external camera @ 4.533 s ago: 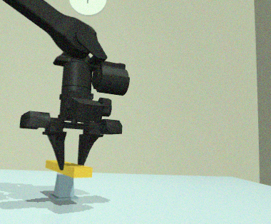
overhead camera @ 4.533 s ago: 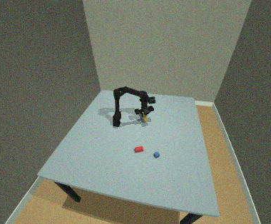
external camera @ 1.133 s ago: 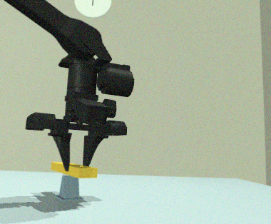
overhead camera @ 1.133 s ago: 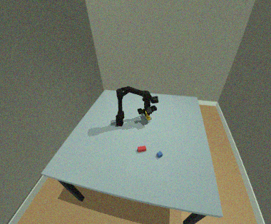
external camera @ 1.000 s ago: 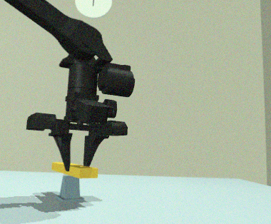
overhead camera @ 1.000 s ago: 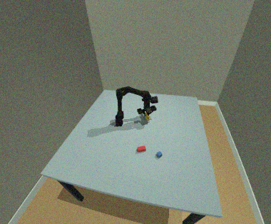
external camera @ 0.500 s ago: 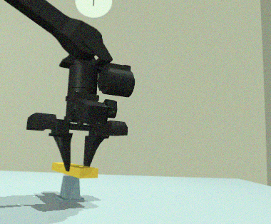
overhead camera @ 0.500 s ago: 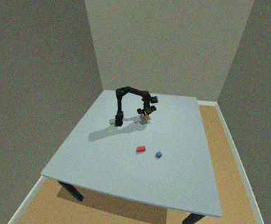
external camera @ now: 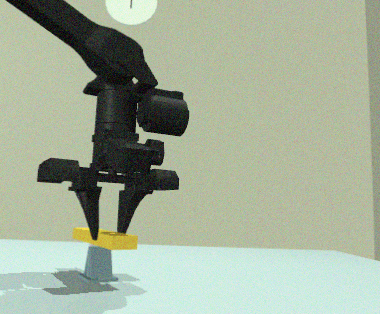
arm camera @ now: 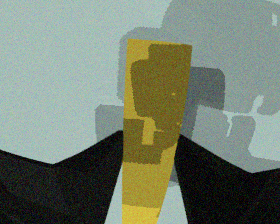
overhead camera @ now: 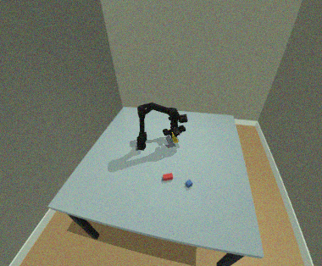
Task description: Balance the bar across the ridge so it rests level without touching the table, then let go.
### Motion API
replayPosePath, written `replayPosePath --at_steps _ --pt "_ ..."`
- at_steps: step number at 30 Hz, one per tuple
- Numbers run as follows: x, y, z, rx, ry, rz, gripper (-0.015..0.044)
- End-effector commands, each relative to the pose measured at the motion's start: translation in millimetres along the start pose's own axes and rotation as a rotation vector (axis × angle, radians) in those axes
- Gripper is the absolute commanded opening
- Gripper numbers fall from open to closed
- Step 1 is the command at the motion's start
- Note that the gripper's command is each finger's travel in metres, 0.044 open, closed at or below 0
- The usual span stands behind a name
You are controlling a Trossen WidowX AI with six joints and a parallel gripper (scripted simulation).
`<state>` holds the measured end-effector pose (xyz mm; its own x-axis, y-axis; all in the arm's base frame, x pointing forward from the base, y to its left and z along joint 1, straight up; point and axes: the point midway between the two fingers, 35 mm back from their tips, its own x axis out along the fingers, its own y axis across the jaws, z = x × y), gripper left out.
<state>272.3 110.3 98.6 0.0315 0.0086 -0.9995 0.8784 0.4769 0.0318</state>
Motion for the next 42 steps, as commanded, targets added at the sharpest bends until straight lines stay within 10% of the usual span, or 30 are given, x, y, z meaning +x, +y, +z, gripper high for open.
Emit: replayPosePath --at_steps 1,8,42 --pt "0.0 0.0 0.0 0.0 0.0 0.0 0.0" --pt "0.0 0.0 0.0 0.0 0.0 0.0 0.0167" --pt "0.0 0.0 0.0 0.0 0.0 0.0 0.0172"
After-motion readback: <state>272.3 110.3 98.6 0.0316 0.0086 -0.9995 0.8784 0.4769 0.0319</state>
